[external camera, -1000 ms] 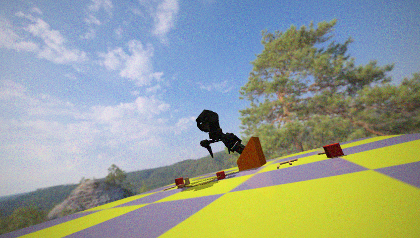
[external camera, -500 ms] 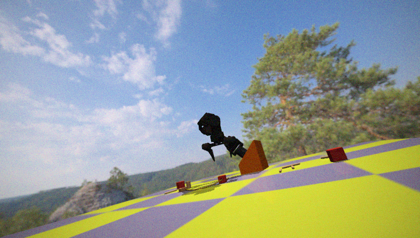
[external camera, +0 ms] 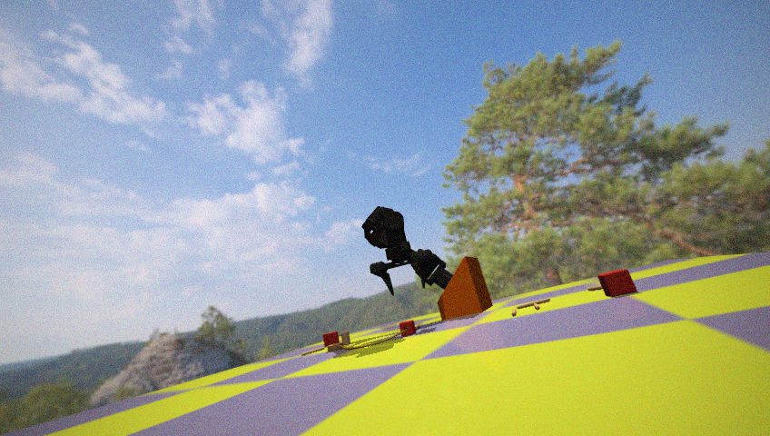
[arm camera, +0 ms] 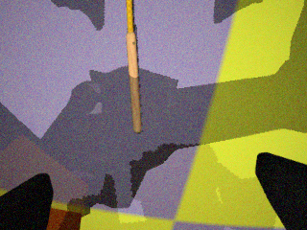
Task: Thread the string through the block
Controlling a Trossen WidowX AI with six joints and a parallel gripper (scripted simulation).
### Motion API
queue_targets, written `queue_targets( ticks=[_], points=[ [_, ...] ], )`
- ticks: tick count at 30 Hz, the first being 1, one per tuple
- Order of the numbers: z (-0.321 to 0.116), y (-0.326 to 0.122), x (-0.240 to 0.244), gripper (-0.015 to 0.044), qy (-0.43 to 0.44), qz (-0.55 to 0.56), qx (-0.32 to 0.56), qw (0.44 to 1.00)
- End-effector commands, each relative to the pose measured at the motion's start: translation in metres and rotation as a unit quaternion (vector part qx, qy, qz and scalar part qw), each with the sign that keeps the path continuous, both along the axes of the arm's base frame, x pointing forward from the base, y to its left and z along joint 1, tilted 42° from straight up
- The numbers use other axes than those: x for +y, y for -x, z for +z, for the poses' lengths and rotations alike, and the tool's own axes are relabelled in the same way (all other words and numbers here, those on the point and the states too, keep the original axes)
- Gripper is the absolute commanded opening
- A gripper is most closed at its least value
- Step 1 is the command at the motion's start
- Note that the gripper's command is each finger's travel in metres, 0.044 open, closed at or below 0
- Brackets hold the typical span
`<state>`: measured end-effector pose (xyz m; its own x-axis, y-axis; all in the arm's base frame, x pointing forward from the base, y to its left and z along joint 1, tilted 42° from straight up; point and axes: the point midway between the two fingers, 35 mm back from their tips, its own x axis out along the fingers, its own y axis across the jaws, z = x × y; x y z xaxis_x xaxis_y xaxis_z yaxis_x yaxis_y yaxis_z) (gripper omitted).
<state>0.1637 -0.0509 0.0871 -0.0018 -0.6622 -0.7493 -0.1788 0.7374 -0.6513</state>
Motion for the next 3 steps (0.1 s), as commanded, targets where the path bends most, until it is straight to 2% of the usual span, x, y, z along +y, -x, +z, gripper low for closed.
queue_targets(
  ticks=[1,3],
  points=[
    [0.0002,0.0000,0.0000,0.0440,0.000,0.000,0.000,1.000],
    [0.0002,0.0000,0.0000,0.0440,0.000,0.000,0.000,1.000]
  ],
)
